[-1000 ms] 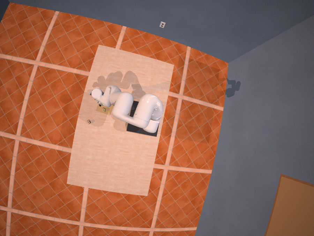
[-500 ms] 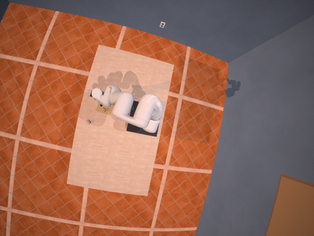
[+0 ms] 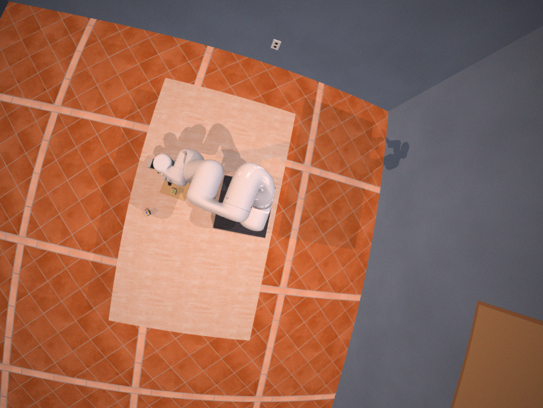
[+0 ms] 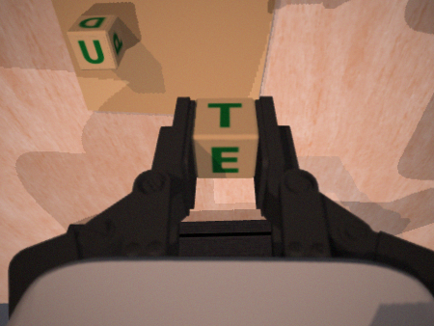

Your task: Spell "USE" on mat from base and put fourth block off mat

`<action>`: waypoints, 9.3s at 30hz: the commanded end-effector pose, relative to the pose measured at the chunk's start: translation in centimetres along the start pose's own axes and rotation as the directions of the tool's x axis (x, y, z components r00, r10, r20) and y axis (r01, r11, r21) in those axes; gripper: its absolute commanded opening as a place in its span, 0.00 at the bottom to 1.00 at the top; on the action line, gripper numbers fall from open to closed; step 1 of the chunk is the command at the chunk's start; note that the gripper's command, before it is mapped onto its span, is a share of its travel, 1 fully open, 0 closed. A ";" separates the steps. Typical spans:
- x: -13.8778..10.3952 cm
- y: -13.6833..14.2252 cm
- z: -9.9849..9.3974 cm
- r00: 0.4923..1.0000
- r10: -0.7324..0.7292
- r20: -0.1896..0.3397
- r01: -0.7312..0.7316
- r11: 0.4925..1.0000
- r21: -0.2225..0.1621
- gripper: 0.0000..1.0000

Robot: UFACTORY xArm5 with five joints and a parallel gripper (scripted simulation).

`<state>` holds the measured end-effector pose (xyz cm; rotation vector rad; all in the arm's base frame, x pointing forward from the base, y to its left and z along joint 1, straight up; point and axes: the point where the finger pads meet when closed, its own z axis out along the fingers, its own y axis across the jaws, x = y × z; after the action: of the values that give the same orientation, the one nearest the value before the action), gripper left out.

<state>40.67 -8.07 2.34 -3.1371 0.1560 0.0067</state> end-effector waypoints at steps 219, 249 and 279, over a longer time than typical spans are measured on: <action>0.1 0.1 8.9 1.000 0.000 -0.003 0.000 1.000 0.000 0.21; 0.1 0.1 8.9 1.000 0.000 -0.003 0.000 1.000 0.000 0.38; 0.1 0.1 2.5 1.000 0.000 -0.003 0.000 1.000 0.000 0.42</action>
<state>40.69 -8.15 -2.44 -3.1372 0.1563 0.0057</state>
